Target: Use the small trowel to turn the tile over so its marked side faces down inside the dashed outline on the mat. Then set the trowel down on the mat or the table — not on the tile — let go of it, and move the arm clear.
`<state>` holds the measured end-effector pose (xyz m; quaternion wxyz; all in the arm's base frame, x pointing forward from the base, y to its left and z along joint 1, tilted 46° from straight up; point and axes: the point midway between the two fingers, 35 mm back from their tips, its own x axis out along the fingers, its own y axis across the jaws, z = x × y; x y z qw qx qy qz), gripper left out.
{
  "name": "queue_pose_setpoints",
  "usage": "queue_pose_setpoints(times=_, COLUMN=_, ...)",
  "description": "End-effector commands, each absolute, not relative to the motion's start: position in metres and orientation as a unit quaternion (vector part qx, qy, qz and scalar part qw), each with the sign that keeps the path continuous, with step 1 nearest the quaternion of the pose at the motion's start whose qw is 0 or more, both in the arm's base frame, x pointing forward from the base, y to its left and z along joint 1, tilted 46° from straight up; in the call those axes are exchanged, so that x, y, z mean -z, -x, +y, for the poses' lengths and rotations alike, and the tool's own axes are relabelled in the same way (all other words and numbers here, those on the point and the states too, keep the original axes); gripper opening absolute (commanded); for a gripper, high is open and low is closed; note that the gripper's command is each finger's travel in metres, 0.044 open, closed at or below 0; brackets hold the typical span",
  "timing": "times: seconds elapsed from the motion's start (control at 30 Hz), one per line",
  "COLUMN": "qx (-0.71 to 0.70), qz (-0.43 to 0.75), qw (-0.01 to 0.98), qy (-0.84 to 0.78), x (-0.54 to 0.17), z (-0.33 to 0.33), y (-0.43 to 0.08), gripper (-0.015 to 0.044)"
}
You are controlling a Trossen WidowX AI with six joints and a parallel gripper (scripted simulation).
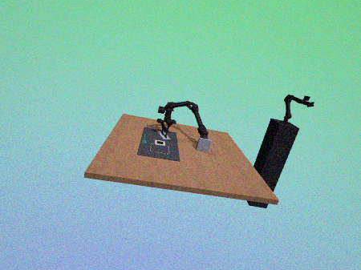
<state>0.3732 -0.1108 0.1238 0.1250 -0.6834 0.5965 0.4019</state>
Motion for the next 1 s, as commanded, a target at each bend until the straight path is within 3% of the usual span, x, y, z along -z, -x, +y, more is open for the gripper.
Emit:
queue_pose_setpoints(times=0.0, qx=-0.404, qz=0.596, qw=0.122, qy=0.683, x=-0.124, z=-0.111, y=-0.373, gripper=0.027)
queue_pose_setpoints(times=0.87, qx=-0.404, qz=0.596, qw=0.123, qy=0.683, x=-0.154, z=-0.079, y=-0.374, gripper=0.027)
queue_pose_setpoints(times=0.97, qx=-0.403, qz=0.593, qw=0.12, qy=0.687, x=-0.161, z=-0.071, y=-0.375, gripper=0.03)
